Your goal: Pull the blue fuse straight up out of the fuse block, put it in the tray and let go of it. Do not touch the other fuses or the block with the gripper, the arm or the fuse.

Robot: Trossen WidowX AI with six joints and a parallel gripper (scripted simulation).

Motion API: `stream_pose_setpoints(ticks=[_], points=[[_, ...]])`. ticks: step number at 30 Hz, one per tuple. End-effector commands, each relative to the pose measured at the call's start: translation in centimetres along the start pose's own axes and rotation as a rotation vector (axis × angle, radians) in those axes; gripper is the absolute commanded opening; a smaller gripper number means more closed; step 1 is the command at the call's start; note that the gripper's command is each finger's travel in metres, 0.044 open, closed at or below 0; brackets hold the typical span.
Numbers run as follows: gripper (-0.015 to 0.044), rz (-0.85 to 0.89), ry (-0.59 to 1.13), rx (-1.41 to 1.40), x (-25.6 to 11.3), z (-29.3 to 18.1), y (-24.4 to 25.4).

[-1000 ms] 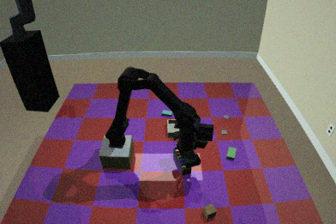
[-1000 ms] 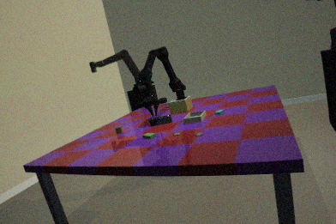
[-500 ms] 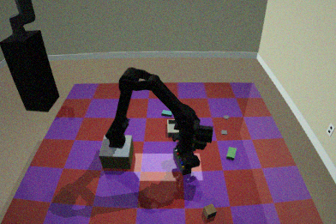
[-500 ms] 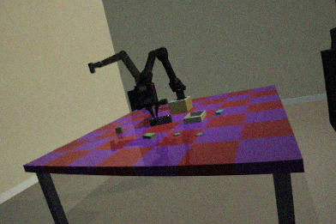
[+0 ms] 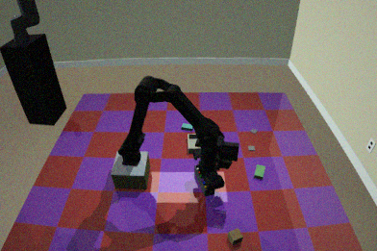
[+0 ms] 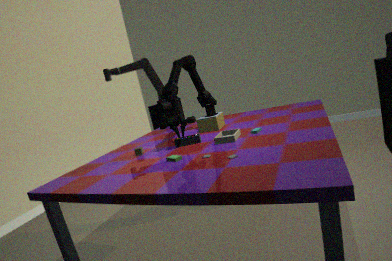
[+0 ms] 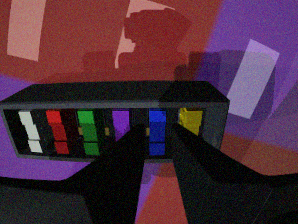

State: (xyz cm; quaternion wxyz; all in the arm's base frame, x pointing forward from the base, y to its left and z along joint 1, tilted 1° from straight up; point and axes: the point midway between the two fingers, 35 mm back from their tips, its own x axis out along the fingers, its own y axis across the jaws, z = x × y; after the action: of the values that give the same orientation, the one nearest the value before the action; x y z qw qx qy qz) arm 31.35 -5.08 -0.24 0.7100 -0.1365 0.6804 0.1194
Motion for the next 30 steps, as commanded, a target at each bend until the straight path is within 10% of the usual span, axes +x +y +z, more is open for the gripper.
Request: stream_pose_setpoints(ticks=[1,30], points=[[0.0073,-0.001,0.006,-0.001,0.44,-0.15,0.02],[0.0,0.002,0.004,-0.001,-0.14,-0.06,0.04]])
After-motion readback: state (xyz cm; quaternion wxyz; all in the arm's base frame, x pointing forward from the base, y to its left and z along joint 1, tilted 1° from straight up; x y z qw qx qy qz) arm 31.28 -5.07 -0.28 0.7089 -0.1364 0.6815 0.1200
